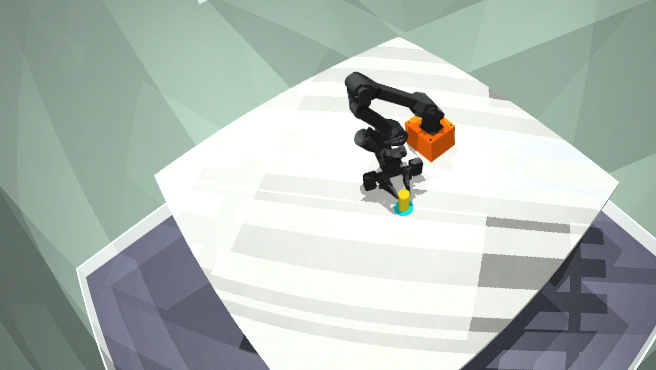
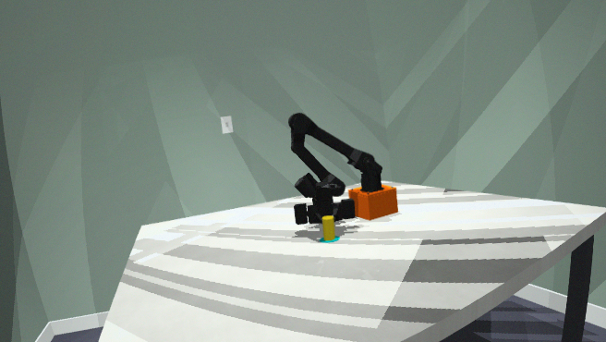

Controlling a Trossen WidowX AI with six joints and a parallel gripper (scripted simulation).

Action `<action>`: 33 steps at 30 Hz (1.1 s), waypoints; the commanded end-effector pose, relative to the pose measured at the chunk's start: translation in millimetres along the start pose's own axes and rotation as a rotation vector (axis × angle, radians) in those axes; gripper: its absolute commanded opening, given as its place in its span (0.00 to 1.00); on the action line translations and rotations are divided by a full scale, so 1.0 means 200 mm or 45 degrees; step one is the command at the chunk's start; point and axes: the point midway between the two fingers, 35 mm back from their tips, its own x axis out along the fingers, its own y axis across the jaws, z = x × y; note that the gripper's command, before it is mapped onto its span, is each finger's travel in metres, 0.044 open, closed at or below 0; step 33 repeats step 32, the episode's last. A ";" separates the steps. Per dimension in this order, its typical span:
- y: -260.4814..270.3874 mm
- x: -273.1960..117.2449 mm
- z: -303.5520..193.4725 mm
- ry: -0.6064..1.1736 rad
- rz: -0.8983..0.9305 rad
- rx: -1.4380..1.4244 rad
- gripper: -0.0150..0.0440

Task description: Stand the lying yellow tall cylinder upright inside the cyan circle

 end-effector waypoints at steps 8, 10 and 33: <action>0.00 0.00 0.00 0.002 -0.003 -0.007 0.93; 0.00 0.00 0.00 0.002 -0.003 -0.007 0.93; -0.03 -0.07 0.41 -0.054 -0.055 0.045 0.93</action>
